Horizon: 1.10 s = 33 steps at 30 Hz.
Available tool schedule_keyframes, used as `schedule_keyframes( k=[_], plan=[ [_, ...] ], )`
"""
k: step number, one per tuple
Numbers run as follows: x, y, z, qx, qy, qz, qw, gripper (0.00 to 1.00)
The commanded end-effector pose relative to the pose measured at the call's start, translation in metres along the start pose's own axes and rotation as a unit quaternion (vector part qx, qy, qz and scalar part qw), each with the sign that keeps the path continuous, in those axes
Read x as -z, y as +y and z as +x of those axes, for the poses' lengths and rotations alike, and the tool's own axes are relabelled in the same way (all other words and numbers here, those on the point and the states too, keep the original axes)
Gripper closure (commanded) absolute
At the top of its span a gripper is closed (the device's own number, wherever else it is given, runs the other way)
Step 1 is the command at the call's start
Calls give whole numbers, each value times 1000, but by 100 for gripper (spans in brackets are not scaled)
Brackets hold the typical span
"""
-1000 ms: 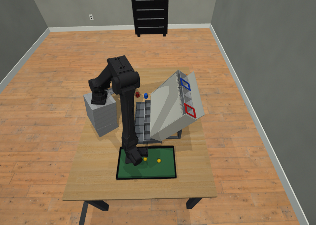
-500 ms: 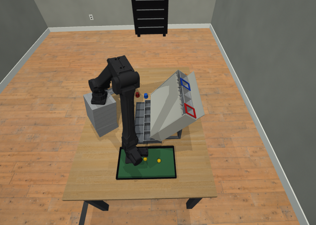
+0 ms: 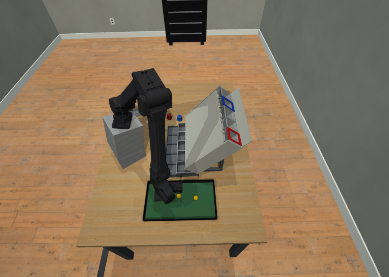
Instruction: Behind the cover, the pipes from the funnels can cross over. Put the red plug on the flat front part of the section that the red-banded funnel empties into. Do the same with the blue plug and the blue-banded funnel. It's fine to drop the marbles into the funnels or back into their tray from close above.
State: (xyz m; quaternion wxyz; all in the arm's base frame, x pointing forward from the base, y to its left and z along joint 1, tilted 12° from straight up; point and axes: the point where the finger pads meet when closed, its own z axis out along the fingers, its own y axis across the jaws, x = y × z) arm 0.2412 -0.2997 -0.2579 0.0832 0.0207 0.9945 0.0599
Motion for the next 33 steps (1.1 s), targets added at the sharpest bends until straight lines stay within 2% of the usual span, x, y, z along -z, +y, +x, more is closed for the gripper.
schedule_keyframes(
  k=[1, 26, 33],
  plan=[
    [-1, -4, -4, -2, -3, 5, 1000, 100],
    [-1, -4, -4, -2, -3, 5, 1000, 100],
    [13, -4, -2, -2, -3, 5, 1000, 100]
  ],
)
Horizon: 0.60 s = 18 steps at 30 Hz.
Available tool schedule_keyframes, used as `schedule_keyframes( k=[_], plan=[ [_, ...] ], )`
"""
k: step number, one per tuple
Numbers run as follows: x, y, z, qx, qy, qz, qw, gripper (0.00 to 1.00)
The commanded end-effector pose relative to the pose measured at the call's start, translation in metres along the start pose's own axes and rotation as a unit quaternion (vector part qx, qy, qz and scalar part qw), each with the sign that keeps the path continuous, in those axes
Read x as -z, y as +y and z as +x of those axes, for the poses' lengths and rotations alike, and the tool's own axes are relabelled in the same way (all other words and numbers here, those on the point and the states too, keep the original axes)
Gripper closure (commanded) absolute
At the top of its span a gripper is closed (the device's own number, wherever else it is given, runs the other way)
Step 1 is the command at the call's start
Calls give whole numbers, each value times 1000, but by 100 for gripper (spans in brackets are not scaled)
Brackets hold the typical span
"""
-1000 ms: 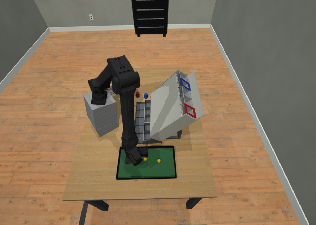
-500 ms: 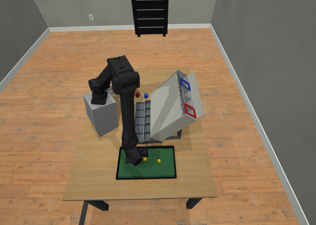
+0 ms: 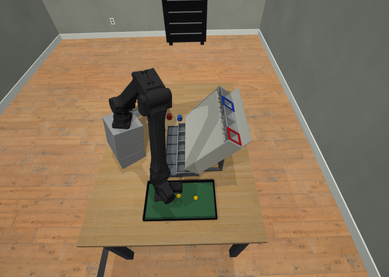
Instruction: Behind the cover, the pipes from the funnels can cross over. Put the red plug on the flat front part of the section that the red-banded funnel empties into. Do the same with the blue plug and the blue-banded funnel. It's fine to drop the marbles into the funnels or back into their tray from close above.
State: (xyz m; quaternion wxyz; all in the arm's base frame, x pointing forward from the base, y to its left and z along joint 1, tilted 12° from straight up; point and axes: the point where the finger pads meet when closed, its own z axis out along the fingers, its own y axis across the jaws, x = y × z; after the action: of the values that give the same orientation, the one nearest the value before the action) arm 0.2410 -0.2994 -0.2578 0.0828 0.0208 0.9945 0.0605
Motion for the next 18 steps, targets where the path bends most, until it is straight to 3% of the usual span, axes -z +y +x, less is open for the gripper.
schedule_keyframes(
  k=[1, 8, 18],
  plan=[
    [14, -5, -2, -3, -3, 6, 1000, 100],
    [24, -14, -5, 0, -8, 12, 1000, 100],
    [38, -8, -2, 1, -5, 8, 1000, 100]
  ],
)
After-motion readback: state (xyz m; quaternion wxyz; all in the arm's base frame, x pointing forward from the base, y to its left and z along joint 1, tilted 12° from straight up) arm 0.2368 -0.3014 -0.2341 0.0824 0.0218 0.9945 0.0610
